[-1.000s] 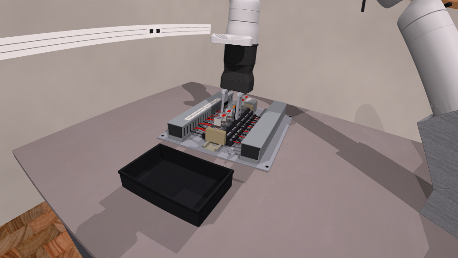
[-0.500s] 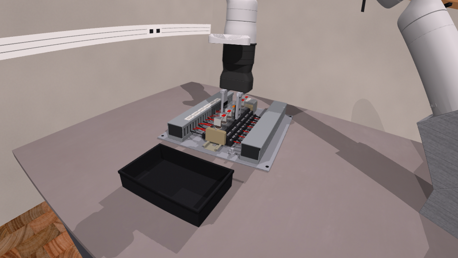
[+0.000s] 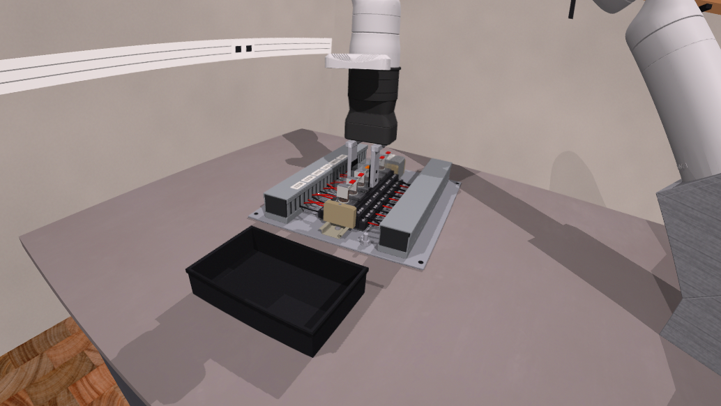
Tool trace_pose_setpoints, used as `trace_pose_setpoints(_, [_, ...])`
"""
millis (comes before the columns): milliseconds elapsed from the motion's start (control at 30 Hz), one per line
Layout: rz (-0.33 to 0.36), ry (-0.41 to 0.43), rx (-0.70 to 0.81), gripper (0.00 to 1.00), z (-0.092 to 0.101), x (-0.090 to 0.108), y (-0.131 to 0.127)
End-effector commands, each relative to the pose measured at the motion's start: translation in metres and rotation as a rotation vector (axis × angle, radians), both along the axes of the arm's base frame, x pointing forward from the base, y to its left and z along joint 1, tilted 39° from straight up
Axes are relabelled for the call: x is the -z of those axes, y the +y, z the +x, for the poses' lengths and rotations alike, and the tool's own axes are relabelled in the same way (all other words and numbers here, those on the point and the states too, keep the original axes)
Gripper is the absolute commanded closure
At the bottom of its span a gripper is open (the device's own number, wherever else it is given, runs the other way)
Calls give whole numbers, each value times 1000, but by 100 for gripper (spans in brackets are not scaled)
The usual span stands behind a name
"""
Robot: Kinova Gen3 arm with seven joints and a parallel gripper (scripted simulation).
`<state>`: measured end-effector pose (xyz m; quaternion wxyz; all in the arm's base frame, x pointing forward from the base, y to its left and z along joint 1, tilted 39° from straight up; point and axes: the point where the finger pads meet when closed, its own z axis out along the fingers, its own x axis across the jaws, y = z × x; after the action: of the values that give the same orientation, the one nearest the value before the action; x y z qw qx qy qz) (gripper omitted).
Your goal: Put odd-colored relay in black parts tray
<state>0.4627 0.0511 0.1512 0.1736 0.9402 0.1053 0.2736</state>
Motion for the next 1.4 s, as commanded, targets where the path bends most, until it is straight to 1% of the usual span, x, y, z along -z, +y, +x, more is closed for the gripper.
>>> trace_pose_setpoints(0, [0,2,0,100,0,0,0])
trace_pose_setpoints(1367, [-7,68,28,100,2,-1,1])
